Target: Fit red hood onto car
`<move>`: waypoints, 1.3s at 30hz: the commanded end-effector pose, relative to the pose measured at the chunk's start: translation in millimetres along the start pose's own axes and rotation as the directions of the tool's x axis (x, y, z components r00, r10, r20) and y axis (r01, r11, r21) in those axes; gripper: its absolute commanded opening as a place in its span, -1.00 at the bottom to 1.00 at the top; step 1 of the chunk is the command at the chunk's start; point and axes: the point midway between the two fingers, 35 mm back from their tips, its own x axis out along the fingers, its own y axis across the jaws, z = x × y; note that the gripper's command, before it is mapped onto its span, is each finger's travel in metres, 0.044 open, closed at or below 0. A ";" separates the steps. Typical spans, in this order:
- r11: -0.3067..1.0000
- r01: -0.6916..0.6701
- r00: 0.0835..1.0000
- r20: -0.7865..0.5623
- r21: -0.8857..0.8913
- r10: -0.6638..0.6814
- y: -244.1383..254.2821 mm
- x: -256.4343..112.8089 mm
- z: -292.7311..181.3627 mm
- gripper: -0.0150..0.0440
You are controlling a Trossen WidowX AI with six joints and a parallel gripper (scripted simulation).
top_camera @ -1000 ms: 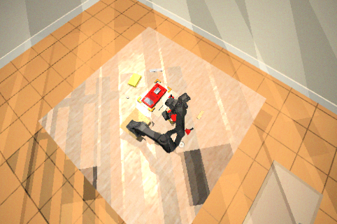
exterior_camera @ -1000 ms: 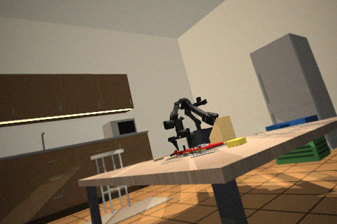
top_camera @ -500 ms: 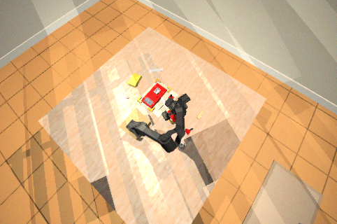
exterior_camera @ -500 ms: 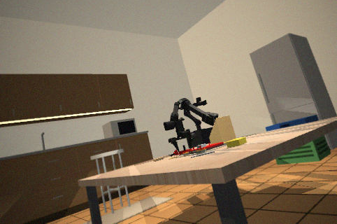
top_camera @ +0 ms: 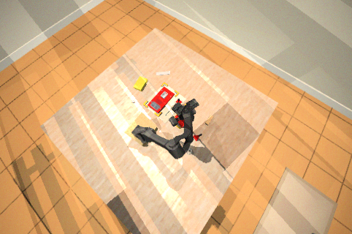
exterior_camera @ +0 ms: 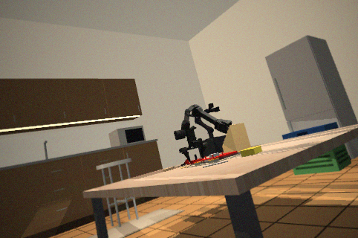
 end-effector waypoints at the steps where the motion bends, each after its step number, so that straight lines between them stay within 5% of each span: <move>1: 1.000 -0.004 1.000 0.003 -0.001 0.004 0.7 3.5 0.1 1.00; 13: 1.000 -0.004 1.000 0.003 -0.001 0.004 0.9 9.3 -0.1 1.00; 17: 1.000 0.000 1.000 0.000 0.000 0.000 0.1 6.3 -0.1 0.64; 26: 1.000 0.000 1.000 0.000 0.000 0.000 0.1 6.3 -0.1 0.44; 36: 1.000 0.000 1.000 0.000 -0.002 0.000 0.1 -4.4 0.0 -0.45; 39: 1.000 0.000 1.000 0.001 -0.002 0.000 0.0 -12.2 0.1 -0.49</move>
